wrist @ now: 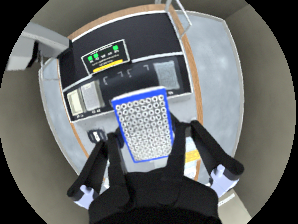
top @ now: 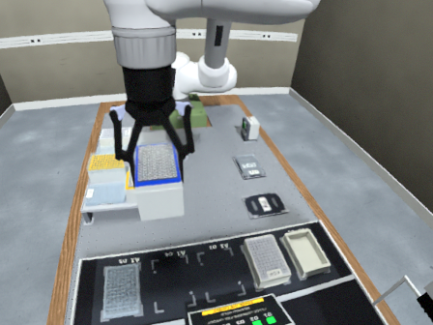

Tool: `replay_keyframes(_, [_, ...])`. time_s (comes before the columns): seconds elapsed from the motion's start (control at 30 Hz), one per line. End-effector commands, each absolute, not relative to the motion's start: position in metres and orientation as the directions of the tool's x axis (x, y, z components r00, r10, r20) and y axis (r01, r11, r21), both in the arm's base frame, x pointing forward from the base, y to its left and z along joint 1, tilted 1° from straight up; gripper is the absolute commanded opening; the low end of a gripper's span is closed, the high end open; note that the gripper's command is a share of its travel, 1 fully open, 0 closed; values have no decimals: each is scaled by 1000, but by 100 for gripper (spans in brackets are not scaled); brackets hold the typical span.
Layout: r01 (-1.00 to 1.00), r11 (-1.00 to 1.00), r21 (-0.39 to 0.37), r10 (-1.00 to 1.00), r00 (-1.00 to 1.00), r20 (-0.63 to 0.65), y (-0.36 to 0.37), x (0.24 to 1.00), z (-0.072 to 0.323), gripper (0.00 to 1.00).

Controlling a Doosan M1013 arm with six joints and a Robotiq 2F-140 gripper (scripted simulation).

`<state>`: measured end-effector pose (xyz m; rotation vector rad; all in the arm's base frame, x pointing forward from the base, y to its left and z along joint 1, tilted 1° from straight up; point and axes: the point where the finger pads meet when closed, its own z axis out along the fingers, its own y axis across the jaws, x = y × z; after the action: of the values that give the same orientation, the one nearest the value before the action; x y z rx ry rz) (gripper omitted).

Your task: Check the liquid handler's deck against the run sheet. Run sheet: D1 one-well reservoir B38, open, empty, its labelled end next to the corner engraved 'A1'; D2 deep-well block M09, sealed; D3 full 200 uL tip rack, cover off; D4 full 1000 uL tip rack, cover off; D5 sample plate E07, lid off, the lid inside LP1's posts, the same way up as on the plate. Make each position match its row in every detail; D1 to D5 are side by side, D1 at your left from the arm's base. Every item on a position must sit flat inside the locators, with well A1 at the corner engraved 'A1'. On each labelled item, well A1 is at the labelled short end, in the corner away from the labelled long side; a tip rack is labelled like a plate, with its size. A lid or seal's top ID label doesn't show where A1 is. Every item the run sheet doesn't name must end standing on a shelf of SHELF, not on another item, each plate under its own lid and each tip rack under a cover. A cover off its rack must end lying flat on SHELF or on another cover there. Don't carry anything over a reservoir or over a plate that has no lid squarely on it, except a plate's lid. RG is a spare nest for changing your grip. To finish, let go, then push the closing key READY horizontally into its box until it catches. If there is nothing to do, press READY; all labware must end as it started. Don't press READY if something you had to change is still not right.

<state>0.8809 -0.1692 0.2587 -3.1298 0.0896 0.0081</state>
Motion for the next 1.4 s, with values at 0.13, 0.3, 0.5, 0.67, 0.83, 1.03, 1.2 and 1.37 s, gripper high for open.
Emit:
replay_keyframes(0.13, [-57,-998,-10,-57,998,-11,-168,922,260,10])
replay_keyframes(0.3, [-57,-998,-10,-57,998,-11,-169,937,260,10])
replay_keyframes(0.5, [-57,-998,-10,-57,998,-11,-170,967,259,10])
replay_keyframes(0.67, [-55,-998,-10,-55,998,-11,-171,981,259,10])
replay_keyframes(0.83, [-56,-998,-10,-56,998,-11,-172,981,259,10])
replay_keyframes(1.03, [-55,-998,-11,-55,998,-8,-173,980,260,10])
replay_keyframes(1.2, [-56,-998,-10,-56,998,-10,-171,981,261,10])
replay_keyframes(1.37, [-56,-998,-10,-56,998,-10,-171,981,261,10])
